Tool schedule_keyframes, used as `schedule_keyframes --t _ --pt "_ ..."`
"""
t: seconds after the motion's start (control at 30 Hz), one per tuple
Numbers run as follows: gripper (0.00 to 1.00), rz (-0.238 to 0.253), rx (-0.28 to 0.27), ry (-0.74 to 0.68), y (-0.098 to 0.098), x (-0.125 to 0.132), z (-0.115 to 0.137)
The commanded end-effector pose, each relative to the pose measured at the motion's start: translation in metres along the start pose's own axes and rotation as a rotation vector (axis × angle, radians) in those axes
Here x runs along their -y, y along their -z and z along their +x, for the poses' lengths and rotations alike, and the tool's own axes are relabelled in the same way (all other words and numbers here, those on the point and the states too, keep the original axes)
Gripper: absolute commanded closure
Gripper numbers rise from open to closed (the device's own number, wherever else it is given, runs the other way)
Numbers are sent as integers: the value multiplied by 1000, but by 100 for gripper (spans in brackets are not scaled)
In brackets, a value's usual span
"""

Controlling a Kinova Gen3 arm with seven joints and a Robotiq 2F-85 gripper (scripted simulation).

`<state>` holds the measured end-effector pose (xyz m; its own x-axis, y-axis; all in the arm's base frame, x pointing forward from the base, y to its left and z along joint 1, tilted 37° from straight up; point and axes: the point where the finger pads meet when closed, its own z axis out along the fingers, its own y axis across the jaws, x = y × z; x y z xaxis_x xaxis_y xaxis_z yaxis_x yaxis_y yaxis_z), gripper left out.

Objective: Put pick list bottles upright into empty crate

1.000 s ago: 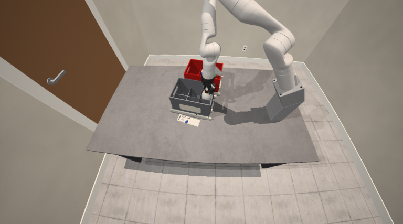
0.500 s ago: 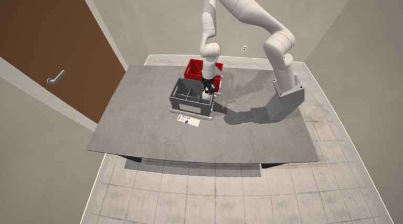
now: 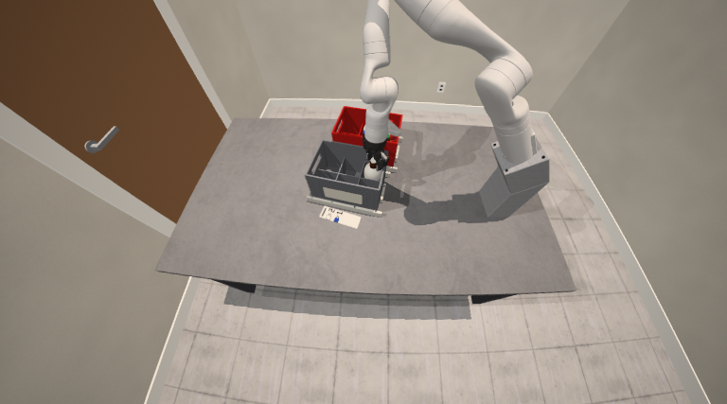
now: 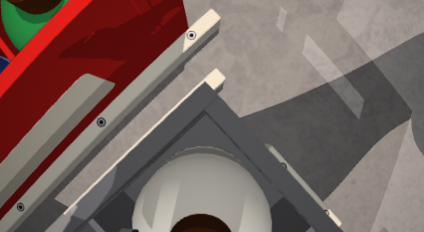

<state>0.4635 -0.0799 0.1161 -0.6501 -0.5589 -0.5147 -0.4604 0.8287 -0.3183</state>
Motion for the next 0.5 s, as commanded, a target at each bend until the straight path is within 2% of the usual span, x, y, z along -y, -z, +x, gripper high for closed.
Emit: schedule_keyframes --t 0.0,0.23,0.47 --pt "33 1 0 0 0 0 0" --pt "33 1 0 0 0 0 0" --pt "33 1 0 0 19 0 0"
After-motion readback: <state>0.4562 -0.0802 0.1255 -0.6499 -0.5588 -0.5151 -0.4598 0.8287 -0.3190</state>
